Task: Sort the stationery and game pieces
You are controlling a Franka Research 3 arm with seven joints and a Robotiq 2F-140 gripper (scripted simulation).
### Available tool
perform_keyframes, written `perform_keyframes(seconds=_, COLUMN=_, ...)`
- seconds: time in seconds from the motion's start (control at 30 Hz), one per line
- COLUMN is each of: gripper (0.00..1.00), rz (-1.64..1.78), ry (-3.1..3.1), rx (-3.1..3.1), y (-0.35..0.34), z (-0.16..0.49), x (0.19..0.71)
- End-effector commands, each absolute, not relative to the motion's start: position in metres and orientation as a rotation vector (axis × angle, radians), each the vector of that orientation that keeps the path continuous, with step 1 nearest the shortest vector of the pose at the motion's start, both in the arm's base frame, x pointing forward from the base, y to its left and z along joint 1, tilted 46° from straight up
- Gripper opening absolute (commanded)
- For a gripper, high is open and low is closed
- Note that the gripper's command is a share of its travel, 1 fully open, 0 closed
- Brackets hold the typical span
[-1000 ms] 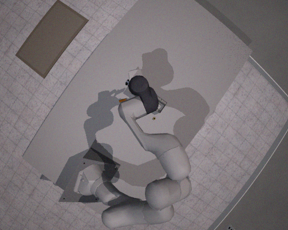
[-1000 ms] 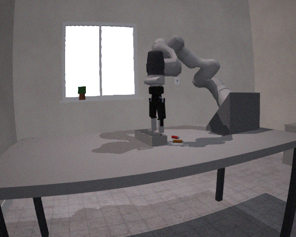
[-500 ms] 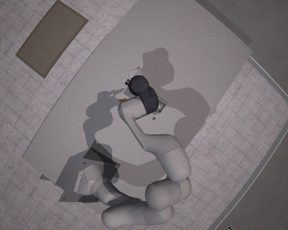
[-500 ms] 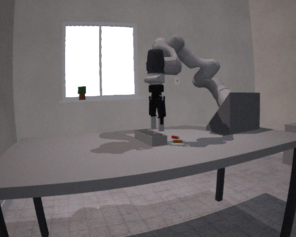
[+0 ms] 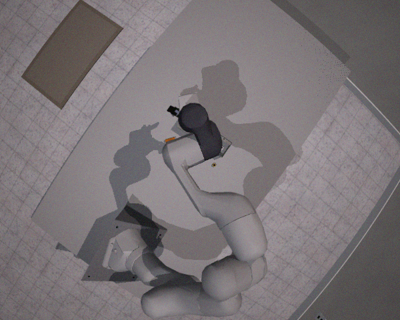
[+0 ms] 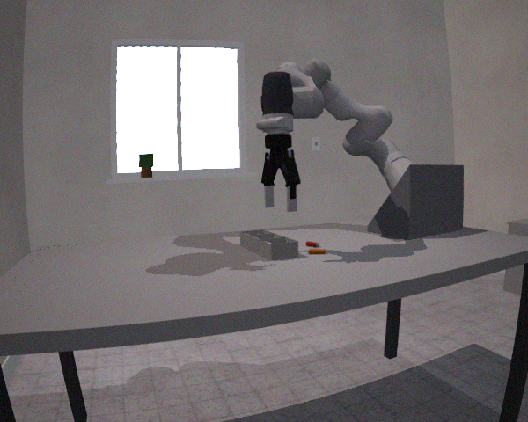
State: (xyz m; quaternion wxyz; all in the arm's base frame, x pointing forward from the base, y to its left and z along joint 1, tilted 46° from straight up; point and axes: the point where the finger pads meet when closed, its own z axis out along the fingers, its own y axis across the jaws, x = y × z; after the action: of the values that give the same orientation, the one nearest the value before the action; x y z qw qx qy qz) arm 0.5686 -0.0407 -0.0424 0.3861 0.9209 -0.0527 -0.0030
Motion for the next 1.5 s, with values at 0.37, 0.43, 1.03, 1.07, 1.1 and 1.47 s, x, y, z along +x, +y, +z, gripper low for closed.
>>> perform_keyframes(seconds=0.37, gripper=1.00, rz=-0.020, ry=-0.128, rx=2.338, y=-0.006, z=-0.005, x=0.569)
perform_keyframes(seconds=0.43, gripper=1.00, rz=-0.020, ry=-0.128, rx=2.338, y=0.000, z=0.000, x=0.570)
perform_keyframes(seconds=1.03, gripper=1.00, rz=-0.020, ry=-0.128, rx=2.338, y=0.012, z=0.012, x=0.571)
perform_keyframes(seconds=1.07, gripper=1.00, rz=-0.020, ry=-0.128, rx=2.338, y=0.012, z=0.012, x=0.571)
perform_keyframes(seconds=1.1, gripper=1.00, rz=-0.020, ry=-0.128, rx=2.338, y=0.012, z=0.012, x=0.571)
perform_keyframes(seconds=1.47, gripper=1.00, rz=-0.020, ry=-0.128, rx=2.338, y=0.012, z=0.012, x=0.571)
